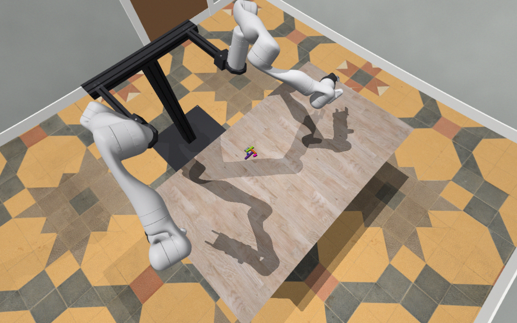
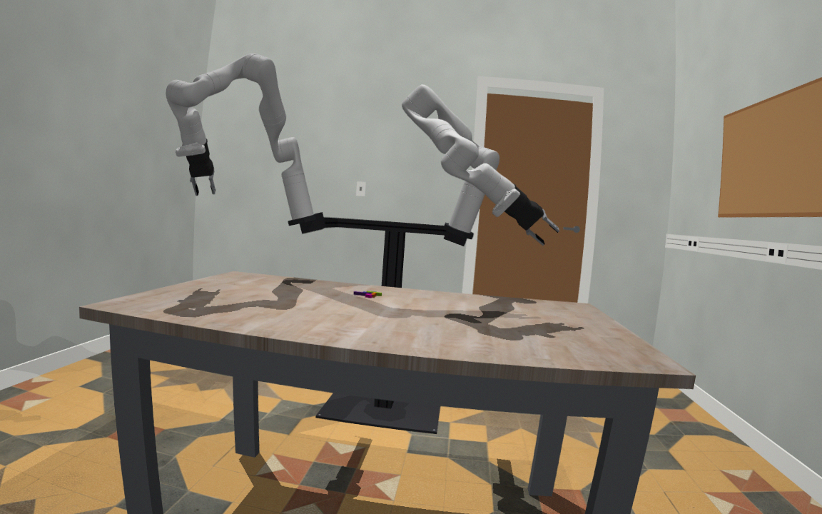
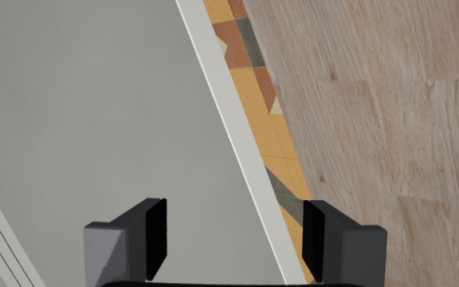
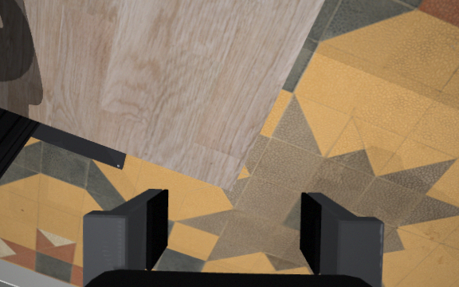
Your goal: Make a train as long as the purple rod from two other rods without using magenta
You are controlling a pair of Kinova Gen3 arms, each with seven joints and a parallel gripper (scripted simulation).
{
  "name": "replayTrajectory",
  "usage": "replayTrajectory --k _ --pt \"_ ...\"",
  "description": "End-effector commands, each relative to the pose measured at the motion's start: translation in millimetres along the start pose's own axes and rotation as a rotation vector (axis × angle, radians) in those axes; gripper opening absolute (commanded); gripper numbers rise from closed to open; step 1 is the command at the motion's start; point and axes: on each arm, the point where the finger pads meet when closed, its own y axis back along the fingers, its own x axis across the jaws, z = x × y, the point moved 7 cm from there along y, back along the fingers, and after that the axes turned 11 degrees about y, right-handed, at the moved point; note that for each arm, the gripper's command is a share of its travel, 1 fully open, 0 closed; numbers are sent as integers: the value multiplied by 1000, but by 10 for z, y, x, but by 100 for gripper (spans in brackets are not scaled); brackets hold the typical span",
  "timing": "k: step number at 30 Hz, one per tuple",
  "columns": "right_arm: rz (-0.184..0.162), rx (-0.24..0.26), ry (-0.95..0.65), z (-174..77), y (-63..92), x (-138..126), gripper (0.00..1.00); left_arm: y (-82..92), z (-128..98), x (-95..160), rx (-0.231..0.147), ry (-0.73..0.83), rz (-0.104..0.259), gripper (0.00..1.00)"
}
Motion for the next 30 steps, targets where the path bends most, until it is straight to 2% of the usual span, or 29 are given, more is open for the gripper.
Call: replayTrajectory --k 1,2,7,15,17,18,20,25,30 --pt "-9 10 17 34 -18 41 100 189 25 169 39 70 40 100" --pt "-17 17 29 64 -40 77 100 307 46 278 56 108 71 100" --pt "-58 60 98 240 -167 268 100 614 117 558 93 204 153 100" --pt "-112 157 226 620 -418 593 100 1024 252 930 129 324 270 100" --pt "-112 157 226 620 -418 593 100 1024 252 930 129 324 270 100" --pt "-117 172 243 676 -453 633 100 1144 300 1038 136 358 305 100" --pt "-125 202 278 794 -525 712 100 1175 313 1066 138 367 314 100" --pt "-133 284 368 1120 -716 894 100 1410 423 1278 147 431 386 100" --pt "-118 369 458 1485 -916 1046 100 1637 545 1481 150 491 456 100"
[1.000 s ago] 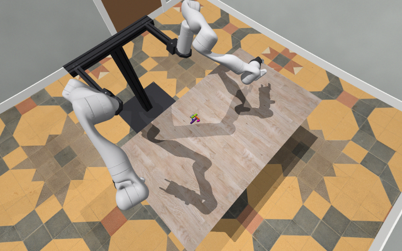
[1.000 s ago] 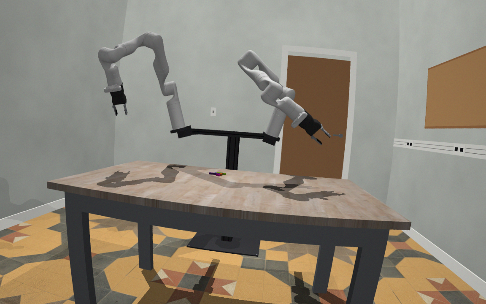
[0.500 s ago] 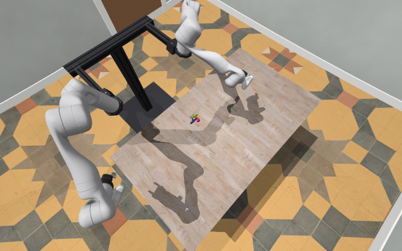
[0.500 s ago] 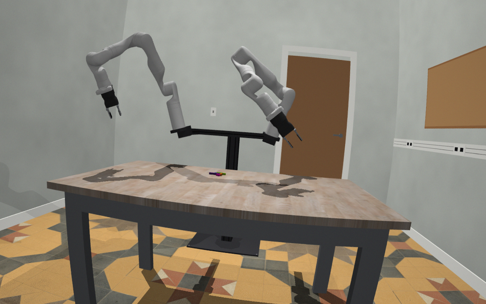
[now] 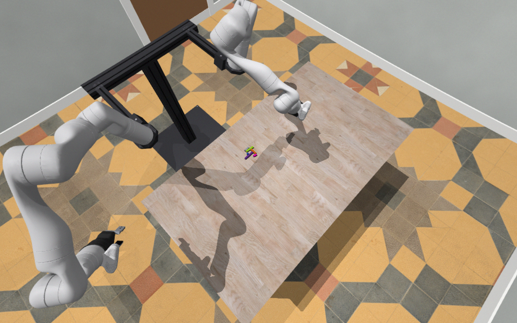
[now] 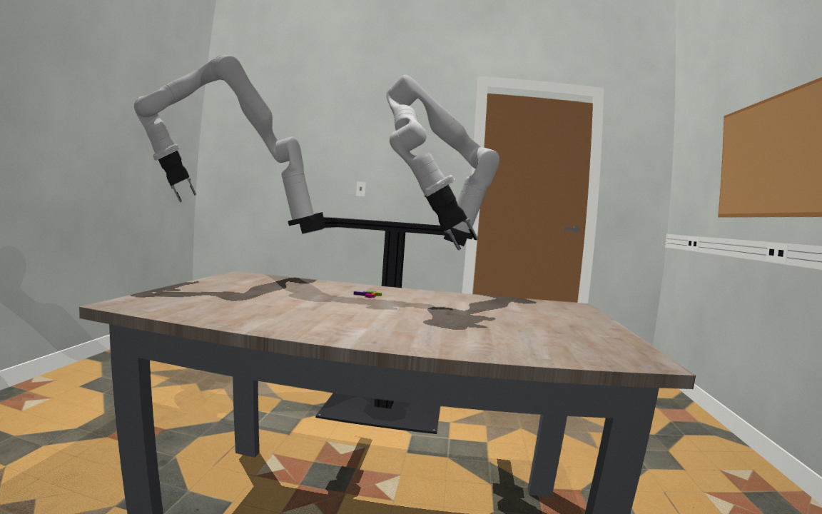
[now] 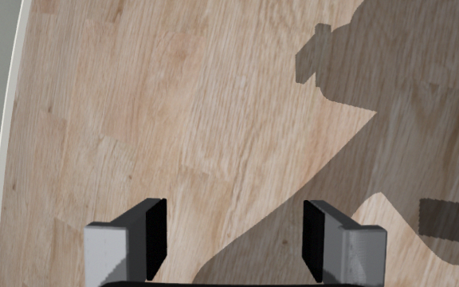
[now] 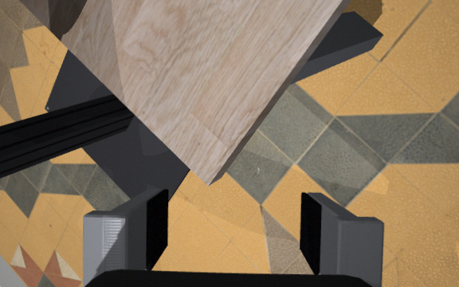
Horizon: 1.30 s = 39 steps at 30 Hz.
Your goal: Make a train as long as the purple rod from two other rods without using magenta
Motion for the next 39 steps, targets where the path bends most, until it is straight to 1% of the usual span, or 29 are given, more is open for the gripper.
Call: replayTrajectory --k 1,2,4,5,7,12,19,21,22,24,30,36,38,39 --pt "15 64 80 340 -39 1 100 95 107 115 2 37 38 100" --pt "20 76 97 420 -50 -5 100 126 147 156 1 49 51 100" --pt "20 76 97 420 -50 -5 100 126 147 156 1 49 51 100" --pt "27 89 117 510 -63 -14 100 209 255 260 -3 82 85 100" --pt "44 115 156 692 -89 -37 100 230 282 285 -4 89 93 100" --pt "78 150 218 983 -131 -91 100 394 504 479 -16 152 160 100" --pt "141 189 311 1422 -196 -213 100 617 826 724 -42 233 247 100" --pt "141 189 311 1422 -196 -213 100 617 826 724 -42 233 247 100" --pt "155 194 330 1508 -209 -243 100 692 938 799 -54 260 275 100" --pt "179 201 360 1653 -231 -297 100 720 981 828 -58 270 286 100" --pt "244 205 437 2009 -288 -456 100 915 1288 1011 -96 337 358 100" --pt "309 192 512 2352 -345 -644 100 1104 1602 1170 -140 400 423 100" --pt "309 192 512 2352 -345 -644 100 1104 1602 1170 -140 400 423 100" --pt "322 187 528 2421 -356 -687 100 1154 1688 1209 -153 416 440 100"
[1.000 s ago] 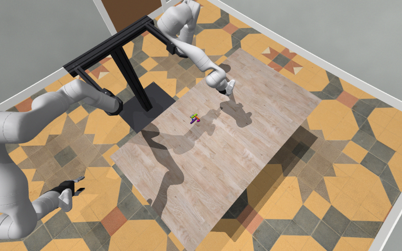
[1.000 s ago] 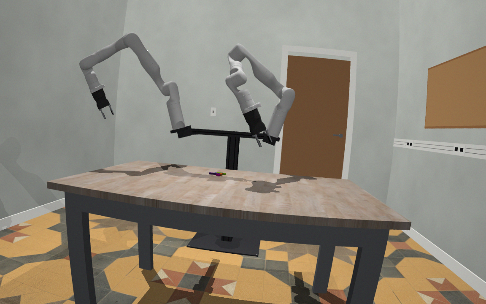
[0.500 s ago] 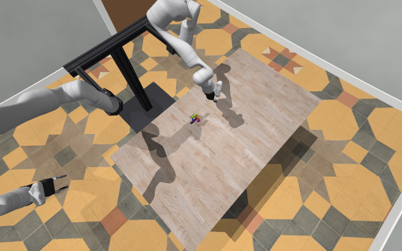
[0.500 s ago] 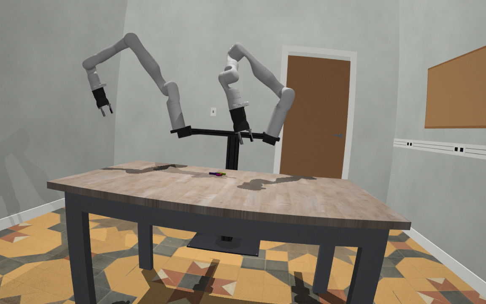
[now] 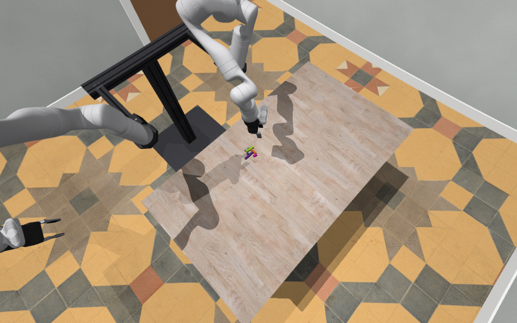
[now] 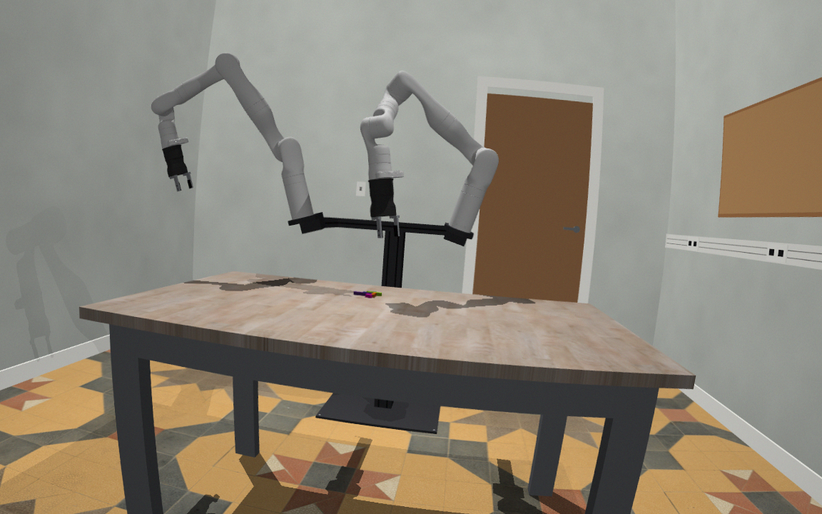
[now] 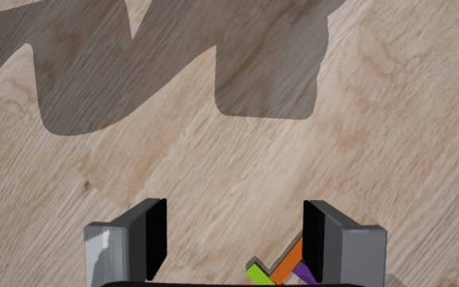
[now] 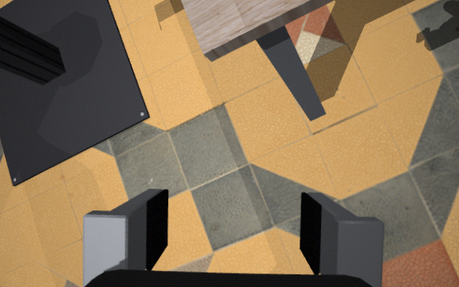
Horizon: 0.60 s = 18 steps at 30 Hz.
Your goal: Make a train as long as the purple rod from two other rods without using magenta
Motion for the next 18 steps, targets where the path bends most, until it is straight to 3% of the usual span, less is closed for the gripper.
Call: replayTrajectory --k 1,10,18 --pt "26 -9 37 83 41 -143 100 48 177 32 -21 31 29 100" --pt "84 -72 165 317 167 -674 100 174 687 81 -91 118 96 100" --pt "104 -125 245 427 248 -1007 100 209 824 87 -112 141 112 100"
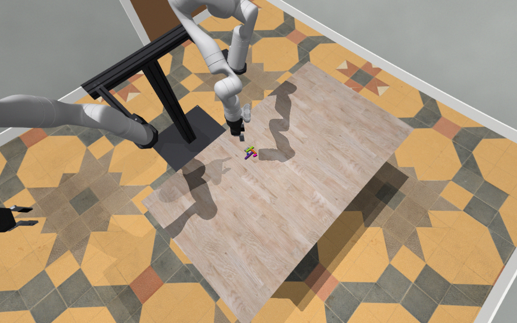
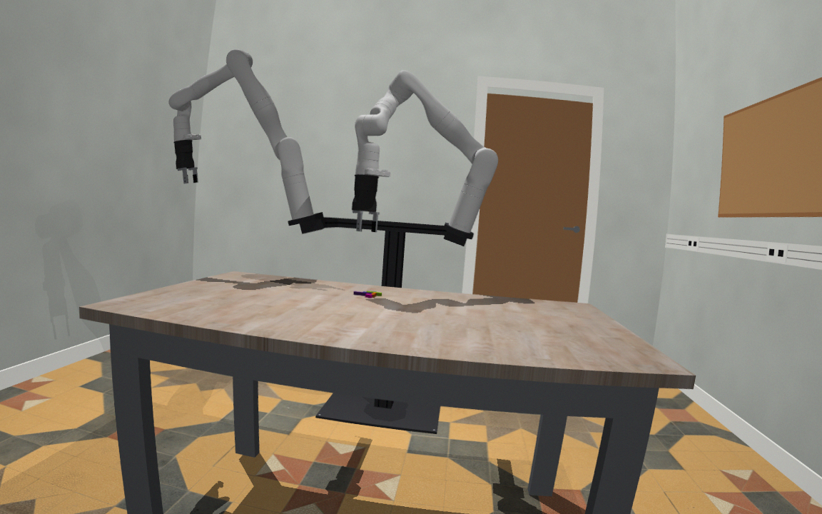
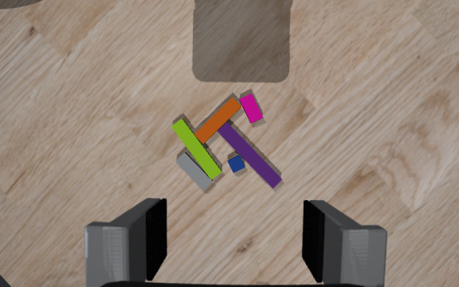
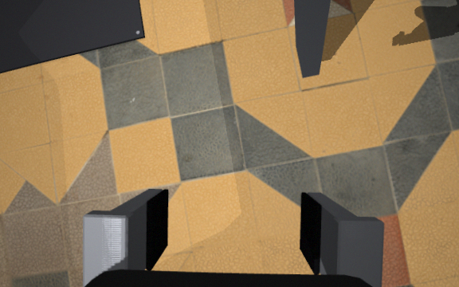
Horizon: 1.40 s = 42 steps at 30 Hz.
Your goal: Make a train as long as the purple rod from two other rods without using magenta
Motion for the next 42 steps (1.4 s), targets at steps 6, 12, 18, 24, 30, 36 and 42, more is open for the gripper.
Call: replayTrajectory --k 6,12,18,24,30,36,42 --pt "11 -58 86 28 123 -361 100 11 28 2 -4 4 4 100" --pt "7 -93 137 30 192 -564 100 11 28 2 -4 4 4 100" --pt "3 -110 162 27 226 -662 100 11 28 2 -4 4 4 100" --pt "-2 -127 187 22 261 -757 100 11 28 2 -4 4 4 100" --pt "-5 -135 199 19 277 -802 100 11 28 2 -4 4 4 100" --pt "-6 -136 201 18 281 -812 100 11 28 2 -4 4 4 100" --pt "-6 -137 202 18 281 -813 100 11 28 2 -4 4 4 100"
